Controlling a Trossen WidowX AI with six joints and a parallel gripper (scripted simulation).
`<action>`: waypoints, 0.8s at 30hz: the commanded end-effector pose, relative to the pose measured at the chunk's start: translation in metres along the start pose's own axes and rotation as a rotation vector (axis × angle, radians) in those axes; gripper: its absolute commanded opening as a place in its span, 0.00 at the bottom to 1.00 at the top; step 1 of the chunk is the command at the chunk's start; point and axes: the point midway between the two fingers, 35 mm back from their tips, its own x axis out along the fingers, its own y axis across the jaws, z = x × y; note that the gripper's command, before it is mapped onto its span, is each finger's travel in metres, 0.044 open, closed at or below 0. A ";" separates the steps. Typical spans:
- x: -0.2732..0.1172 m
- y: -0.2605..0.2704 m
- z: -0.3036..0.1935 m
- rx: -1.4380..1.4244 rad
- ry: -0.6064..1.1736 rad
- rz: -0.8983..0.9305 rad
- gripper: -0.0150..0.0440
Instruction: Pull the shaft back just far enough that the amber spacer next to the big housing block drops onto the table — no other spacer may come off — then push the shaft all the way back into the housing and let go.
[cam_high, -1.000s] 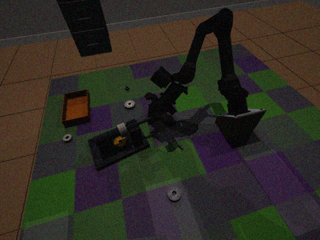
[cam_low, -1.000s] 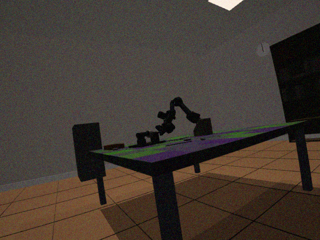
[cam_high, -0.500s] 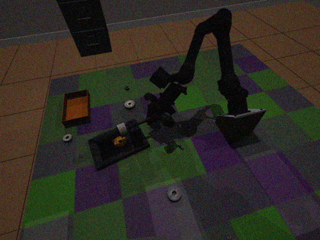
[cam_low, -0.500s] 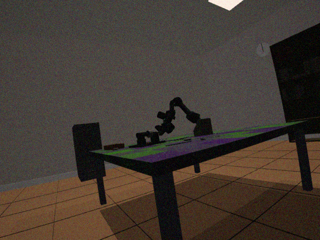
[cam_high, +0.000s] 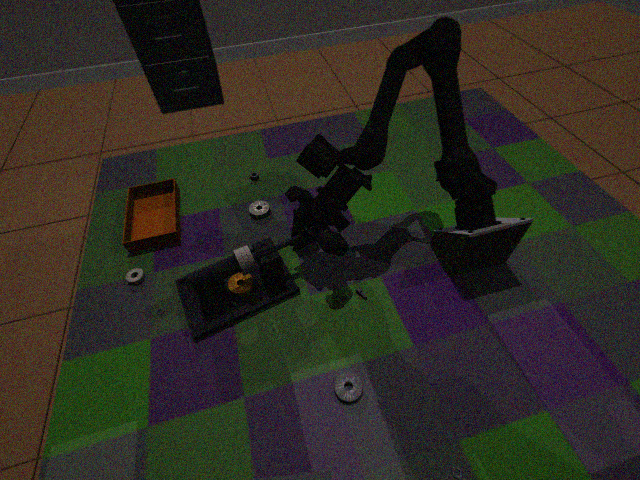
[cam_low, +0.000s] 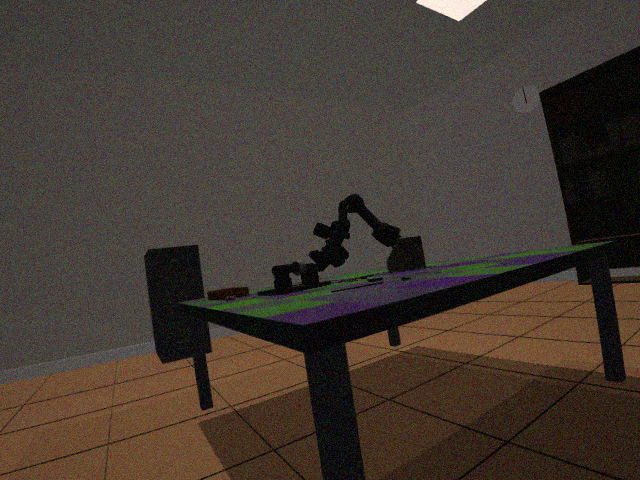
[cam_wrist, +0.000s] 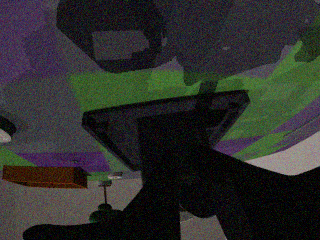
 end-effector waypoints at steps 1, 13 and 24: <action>0.001 0.001 -0.003 0.004 0.004 0.002 0.25; 0.004 0.001 -0.005 0.004 0.004 0.002 0.25; 0.006 0.001 -0.007 0.004 0.004 0.002 0.25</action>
